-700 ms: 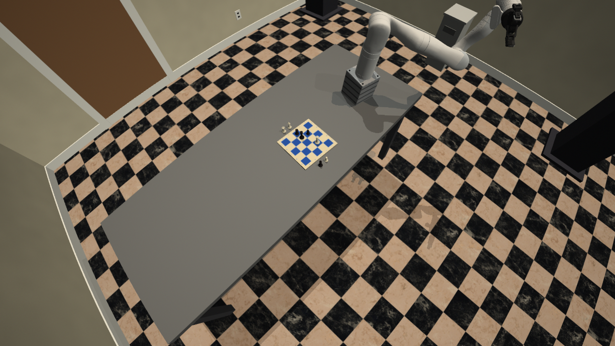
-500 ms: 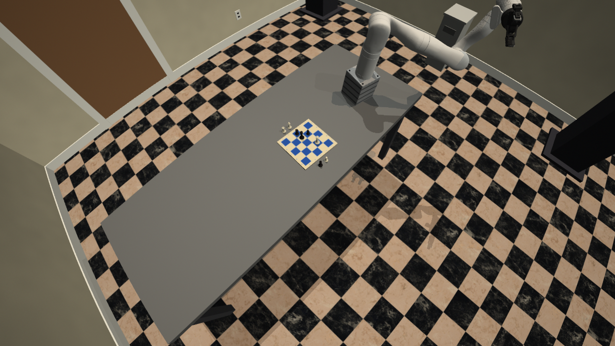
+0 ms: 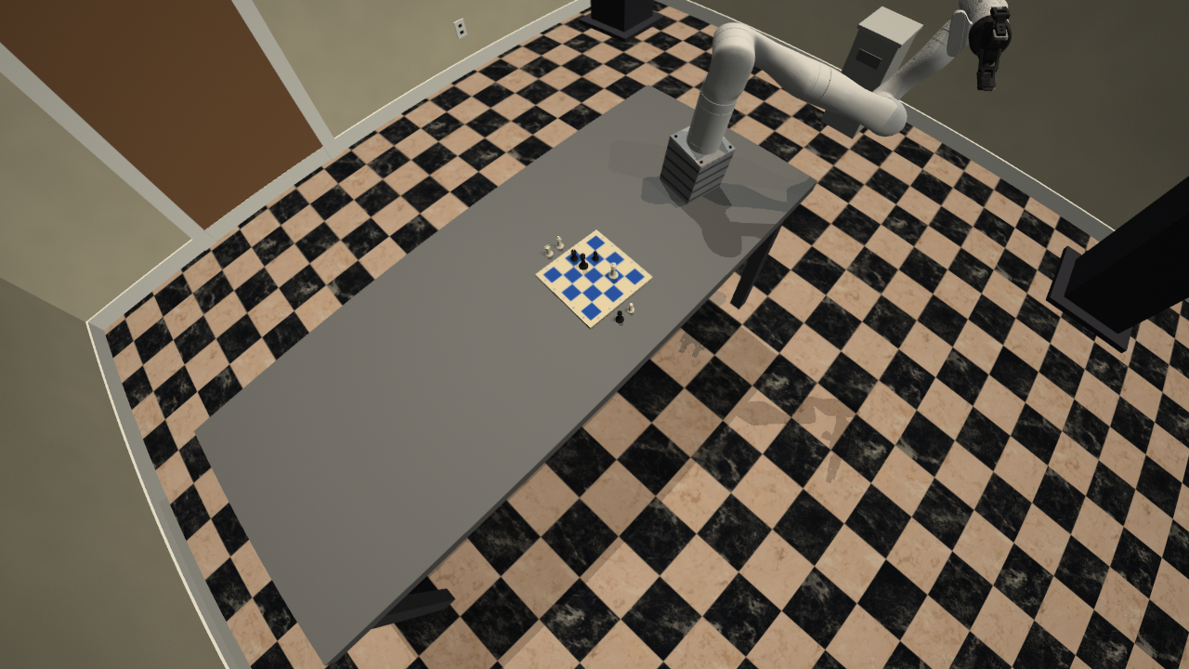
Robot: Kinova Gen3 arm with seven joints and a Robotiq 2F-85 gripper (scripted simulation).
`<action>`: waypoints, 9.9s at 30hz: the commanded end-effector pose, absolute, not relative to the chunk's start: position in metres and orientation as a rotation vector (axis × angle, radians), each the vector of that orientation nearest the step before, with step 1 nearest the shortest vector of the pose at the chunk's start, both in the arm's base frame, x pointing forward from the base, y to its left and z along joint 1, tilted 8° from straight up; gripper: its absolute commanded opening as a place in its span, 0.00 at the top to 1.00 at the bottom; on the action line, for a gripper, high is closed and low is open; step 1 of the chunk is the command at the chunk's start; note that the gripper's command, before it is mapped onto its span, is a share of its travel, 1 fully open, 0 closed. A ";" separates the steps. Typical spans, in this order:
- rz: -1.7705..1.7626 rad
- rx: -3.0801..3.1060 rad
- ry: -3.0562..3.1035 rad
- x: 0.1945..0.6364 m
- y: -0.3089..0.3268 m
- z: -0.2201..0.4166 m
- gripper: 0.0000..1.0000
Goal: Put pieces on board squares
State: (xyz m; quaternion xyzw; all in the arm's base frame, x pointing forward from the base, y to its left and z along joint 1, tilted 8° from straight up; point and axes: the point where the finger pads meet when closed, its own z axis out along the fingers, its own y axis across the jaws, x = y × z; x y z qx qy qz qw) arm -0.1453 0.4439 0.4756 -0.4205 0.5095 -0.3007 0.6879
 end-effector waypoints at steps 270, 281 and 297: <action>1.030 2.548 2.302 0.448 -0.354 0.105 0.00; 0.998 2.550 2.313 0.461 -0.338 0.100 0.00; 0.754 2.521 2.383 0.530 -0.218 0.070 0.00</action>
